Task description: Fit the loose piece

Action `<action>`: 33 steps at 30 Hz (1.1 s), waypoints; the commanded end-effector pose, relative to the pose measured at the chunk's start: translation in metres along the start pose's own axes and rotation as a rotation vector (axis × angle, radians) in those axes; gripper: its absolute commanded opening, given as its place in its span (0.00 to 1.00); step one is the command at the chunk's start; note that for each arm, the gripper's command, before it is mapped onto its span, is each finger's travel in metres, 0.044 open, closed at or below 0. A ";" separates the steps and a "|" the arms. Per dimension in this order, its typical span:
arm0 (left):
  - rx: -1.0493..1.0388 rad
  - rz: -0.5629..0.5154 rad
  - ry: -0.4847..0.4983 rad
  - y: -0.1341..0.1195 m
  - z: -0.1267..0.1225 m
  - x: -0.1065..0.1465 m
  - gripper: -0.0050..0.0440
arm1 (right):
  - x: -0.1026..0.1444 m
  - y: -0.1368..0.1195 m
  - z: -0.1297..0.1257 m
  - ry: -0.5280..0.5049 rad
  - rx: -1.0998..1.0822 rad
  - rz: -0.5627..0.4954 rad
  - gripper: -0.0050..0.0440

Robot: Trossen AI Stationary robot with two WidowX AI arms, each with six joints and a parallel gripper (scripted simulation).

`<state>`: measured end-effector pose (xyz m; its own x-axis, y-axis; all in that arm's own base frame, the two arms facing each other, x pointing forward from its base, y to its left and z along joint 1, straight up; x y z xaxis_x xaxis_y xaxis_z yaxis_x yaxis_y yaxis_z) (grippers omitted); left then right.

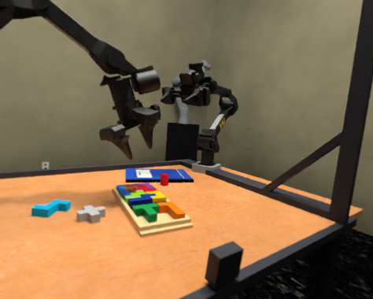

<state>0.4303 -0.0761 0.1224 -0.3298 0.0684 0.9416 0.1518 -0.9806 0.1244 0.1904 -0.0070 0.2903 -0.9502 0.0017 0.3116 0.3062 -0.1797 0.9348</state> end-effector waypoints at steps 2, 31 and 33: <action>0.170 -0.077 0.216 -0.009 0.003 0.058 0.91 | -0.018 0.012 0.005 0.018 -0.003 -0.109 1.00; 0.862 -0.686 0.889 -0.068 -0.072 0.231 0.91 | -0.034 0.040 0.015 0.071 -0.013 -0.362 1.00; 0.894 -0.741 0.923 -0.071 -0.081 0.239 0.91 | -0.034 0.040 0.015 0.071 -0.013 -0.362 1.00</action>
<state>0.2924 -0.0106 0.3009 -0.9711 0.0436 0.2347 0.1972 -0.4079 0.8915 0.2351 -0.0003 0.3200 -0.9986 0.0006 -0.0521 -0.0512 -0.1895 0.9805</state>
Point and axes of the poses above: on each arm, the point midway between the two fingers, 35 mm back from their tips, its own x axis back along the fingers, its own z axis across the jaws, y = z × x, the point moved 8 cm from there along x, back along the fingers, and after that the axes turned 11 degrees about -x, right-handed, at the moved point
